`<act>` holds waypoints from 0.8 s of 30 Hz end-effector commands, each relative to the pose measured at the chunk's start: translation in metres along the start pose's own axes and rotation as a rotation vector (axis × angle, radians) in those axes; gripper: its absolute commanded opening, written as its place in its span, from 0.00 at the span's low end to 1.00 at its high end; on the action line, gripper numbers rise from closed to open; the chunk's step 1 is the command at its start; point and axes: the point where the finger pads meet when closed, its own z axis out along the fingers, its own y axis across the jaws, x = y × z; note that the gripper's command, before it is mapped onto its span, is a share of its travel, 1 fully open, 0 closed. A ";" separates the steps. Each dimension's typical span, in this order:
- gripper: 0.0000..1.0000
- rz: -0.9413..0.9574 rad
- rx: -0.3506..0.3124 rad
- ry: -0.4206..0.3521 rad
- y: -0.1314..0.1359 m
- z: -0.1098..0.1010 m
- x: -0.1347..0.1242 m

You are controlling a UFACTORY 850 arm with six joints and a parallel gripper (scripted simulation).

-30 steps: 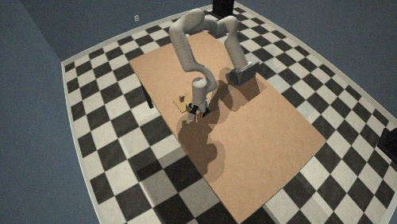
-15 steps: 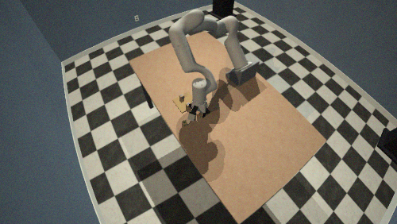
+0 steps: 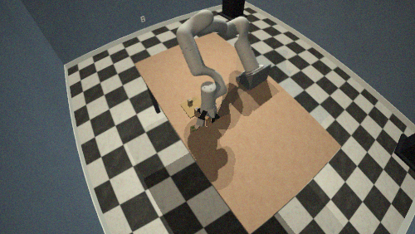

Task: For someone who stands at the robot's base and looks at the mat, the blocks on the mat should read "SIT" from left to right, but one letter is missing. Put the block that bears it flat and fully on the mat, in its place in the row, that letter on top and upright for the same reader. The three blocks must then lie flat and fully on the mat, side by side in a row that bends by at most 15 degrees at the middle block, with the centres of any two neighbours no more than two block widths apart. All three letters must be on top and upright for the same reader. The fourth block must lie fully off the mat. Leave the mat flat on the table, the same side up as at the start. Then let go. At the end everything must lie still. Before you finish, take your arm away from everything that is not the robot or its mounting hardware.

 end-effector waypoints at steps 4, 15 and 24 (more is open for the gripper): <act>0.69 0.001 0.000 0.002 0.000 -0.001 0.001; 0.47 0.001 0.000 0.002 0.000 -0.001 0.001; 0.47 0.001 0.000 0.002 0.000 -0.001 0.001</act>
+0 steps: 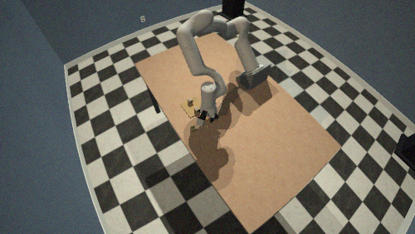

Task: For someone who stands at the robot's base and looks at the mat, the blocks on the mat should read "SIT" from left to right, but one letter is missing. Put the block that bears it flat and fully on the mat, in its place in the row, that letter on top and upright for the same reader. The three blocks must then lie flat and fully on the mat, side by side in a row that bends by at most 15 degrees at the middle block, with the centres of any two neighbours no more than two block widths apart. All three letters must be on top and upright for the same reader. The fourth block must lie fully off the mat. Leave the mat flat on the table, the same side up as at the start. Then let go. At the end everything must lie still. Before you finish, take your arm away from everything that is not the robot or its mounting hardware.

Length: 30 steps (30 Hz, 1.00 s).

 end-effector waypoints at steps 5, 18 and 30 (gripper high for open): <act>0.27 0.001 0.000 0.002 0.000 -0.001 0.001; 0.27 0.001 0.000 0.002 0.000 -0.001 0.001; 0.27 0.001 0.000 0.002 0.000 -0.001 0.001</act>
